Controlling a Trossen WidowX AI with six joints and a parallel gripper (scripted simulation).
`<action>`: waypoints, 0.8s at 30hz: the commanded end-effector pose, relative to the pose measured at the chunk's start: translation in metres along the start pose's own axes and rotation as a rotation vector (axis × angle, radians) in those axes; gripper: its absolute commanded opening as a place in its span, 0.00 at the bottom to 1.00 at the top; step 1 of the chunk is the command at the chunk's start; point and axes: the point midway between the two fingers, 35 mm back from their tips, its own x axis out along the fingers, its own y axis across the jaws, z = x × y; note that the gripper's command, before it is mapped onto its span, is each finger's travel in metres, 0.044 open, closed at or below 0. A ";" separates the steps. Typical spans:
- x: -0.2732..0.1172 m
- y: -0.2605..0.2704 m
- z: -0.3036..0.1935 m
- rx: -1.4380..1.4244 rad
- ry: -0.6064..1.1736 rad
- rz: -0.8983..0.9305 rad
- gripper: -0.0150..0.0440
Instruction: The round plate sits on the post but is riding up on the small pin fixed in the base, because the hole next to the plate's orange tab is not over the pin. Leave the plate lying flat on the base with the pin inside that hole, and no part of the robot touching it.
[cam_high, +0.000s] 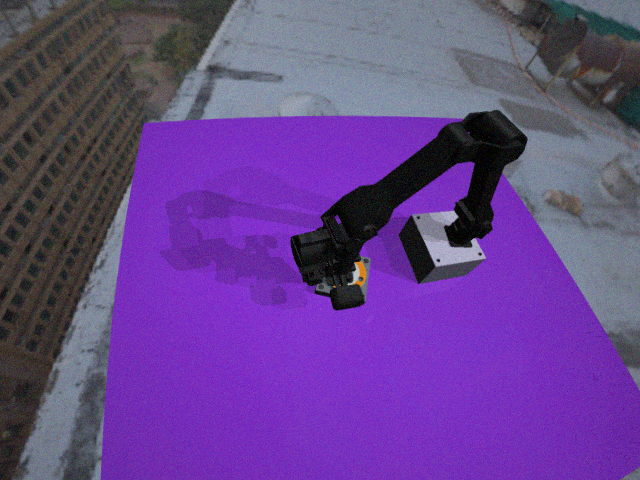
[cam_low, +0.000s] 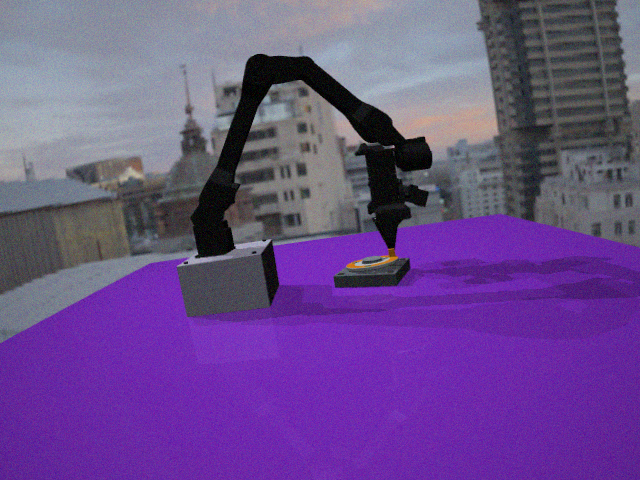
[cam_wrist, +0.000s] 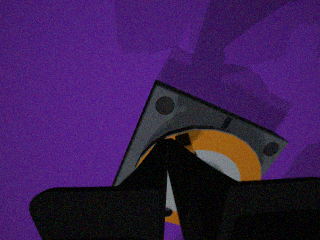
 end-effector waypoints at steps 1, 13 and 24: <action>0.001 -0.007 0.002 0.002 0.004 -0.006 0.25; 0.000 -0.017 0.005 0.002 0.004 -0.007 0.25; -0.001 -0.026 0.007 0.002 0.004 -0.008 0.25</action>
